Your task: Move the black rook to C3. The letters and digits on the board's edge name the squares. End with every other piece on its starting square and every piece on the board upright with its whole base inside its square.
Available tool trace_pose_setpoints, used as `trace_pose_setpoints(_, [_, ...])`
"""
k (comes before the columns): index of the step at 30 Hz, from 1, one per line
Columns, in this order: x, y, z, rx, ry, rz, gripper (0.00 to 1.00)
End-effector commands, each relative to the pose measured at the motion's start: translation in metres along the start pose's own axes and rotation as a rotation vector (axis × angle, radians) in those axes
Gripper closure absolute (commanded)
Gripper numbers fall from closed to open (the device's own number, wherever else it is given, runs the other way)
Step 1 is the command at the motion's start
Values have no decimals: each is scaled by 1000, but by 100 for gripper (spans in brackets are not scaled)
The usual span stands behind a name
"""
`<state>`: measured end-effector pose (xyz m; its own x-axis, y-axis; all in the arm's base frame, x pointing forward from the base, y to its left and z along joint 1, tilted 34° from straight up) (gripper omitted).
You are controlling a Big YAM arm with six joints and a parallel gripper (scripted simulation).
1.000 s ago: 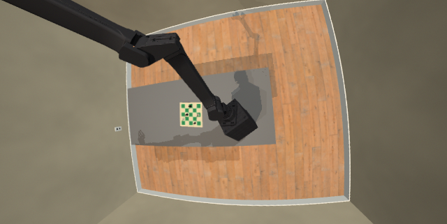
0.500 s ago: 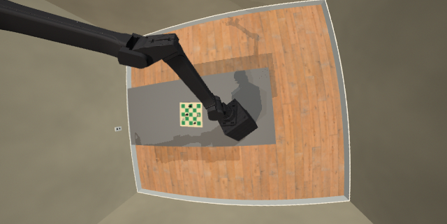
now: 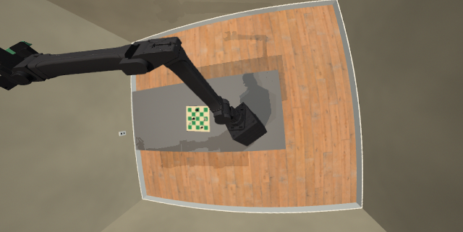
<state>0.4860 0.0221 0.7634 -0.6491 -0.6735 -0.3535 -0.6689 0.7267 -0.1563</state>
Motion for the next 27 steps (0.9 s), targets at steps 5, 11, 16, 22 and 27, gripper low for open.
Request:
trace_pose_setpoints(5, [9,-33,120,-144,88,-23,0])
trace_pose_setpoints(11, [38,-47,228,-282,173,-25,0])
trace_pose_setpoints(16, [67,-48,295,-383,222,-15,0])
trace_pose_setpoints(22, [120,-39,383,-538,282,15,0])
trace_pose_setpoints(27, [178,-19,455,-690,325,62,0])
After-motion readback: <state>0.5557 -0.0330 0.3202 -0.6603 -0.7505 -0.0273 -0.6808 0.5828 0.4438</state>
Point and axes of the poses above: the point where the finger pads meet when closed, its own y axis back along the fingers, its own z axis across the jaws, x = y × z, the point moved 6 cm from there along y, back along the fingers, and after that the axes turned 2 degrees about -y, right-handed, at the moved point
